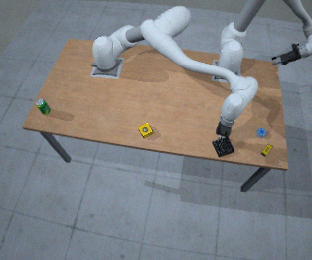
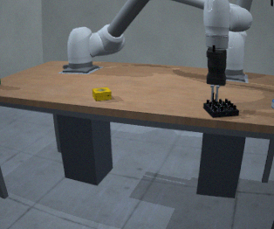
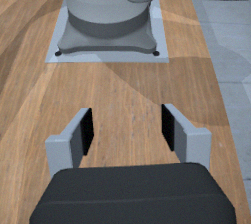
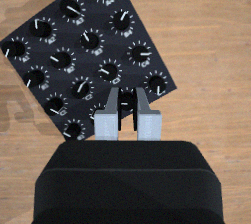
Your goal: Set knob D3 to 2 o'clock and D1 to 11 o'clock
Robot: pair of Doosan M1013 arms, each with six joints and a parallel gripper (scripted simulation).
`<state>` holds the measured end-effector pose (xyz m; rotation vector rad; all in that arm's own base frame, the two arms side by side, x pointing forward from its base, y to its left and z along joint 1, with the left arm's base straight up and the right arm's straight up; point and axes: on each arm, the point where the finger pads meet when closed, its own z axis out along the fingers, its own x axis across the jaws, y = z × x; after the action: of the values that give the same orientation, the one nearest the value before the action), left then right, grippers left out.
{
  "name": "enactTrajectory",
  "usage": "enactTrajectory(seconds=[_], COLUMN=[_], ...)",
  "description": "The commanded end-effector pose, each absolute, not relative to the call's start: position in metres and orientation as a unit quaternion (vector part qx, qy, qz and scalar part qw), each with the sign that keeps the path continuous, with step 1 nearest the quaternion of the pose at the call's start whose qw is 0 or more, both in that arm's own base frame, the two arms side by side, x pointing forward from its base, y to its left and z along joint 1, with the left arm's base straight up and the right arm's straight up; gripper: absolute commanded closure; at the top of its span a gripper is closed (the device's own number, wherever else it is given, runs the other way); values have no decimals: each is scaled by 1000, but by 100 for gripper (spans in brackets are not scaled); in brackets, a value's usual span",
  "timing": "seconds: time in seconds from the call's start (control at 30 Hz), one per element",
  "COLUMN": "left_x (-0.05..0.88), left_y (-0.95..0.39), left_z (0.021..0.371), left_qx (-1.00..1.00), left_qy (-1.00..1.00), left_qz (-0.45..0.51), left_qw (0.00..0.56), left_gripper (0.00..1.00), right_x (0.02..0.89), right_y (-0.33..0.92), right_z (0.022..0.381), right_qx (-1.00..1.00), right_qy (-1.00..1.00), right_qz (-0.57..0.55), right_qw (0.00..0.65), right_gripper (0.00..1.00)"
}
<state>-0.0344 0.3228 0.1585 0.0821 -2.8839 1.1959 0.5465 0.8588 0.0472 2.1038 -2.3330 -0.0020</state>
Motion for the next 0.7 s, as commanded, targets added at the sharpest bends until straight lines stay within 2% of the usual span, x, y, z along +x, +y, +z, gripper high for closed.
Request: enactTrajectory(seconds=[0.0,0.67], left_x=[-34,-34], left_y=[323,323], left_z=[159,159], left_qx=[26,26], left_qy=[-924,-924], left_qz=[383,383], left_qw=[9,9], left_gripper=[0,0], right_x=[547,547], right_y=[859,859], right_z=[49,49], right_qx=[635,436], right_qy=[-772,-900], right_qz=[0,-1], right_qw=[-1,-1], right_gripper=[70,70])
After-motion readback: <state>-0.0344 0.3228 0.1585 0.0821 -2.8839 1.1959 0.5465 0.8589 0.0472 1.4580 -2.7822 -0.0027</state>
